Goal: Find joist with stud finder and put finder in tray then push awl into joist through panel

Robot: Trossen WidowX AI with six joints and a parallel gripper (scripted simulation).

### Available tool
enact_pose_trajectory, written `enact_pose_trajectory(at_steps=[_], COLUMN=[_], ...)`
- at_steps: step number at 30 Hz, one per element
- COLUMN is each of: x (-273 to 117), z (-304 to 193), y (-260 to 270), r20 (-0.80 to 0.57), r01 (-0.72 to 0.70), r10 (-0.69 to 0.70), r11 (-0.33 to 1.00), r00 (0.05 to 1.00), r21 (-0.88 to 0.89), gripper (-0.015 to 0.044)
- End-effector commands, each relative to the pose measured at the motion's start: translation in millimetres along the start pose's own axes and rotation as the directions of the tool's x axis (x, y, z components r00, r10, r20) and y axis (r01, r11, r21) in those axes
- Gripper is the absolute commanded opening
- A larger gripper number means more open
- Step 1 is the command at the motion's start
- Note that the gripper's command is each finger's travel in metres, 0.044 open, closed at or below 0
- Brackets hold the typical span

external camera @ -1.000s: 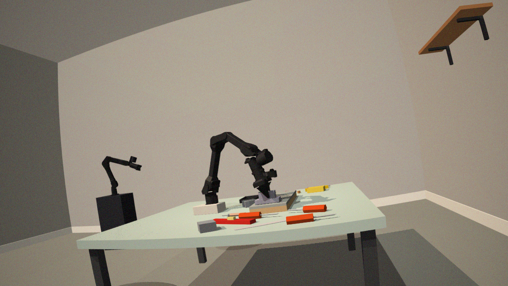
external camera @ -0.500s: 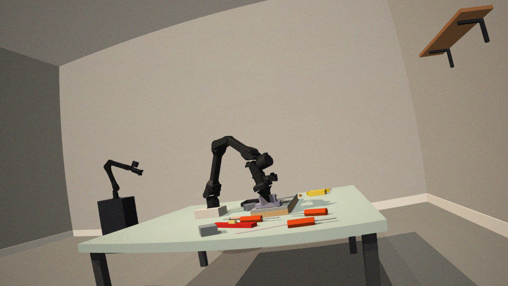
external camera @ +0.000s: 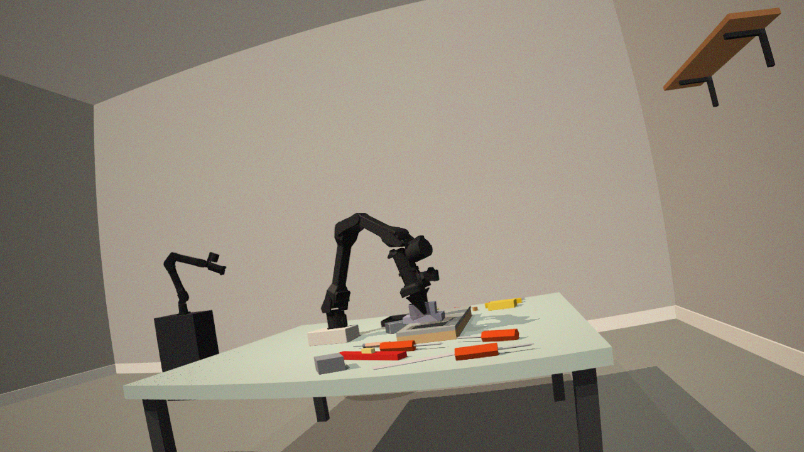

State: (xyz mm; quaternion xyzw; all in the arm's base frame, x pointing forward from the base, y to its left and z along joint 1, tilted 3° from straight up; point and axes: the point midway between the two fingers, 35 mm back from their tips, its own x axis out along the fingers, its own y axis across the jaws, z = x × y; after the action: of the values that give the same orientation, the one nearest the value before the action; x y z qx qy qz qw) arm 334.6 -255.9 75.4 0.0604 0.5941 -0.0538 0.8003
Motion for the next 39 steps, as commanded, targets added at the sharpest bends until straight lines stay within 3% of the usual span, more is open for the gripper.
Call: enact_pose_trajectory(at_steps=[1,11,18,39], x=[-25,-74,-77,-62], z=[10,20,23,53], y=[-3,-3,4,148], r20=[0.012,0.01,0.01,-0.004], r01=[0.008,0.009,0.005,-0.087], r10=[-0.008,-0.009,-0.004,0.092], r11=[1.0,1.0,1.0,0.934], r00=[1.0,1.0,1.0,0.996], r21=[-0.006,-0.006,-0.022,-0.346], gripper=[0.0,0.0,0.0,0.0])
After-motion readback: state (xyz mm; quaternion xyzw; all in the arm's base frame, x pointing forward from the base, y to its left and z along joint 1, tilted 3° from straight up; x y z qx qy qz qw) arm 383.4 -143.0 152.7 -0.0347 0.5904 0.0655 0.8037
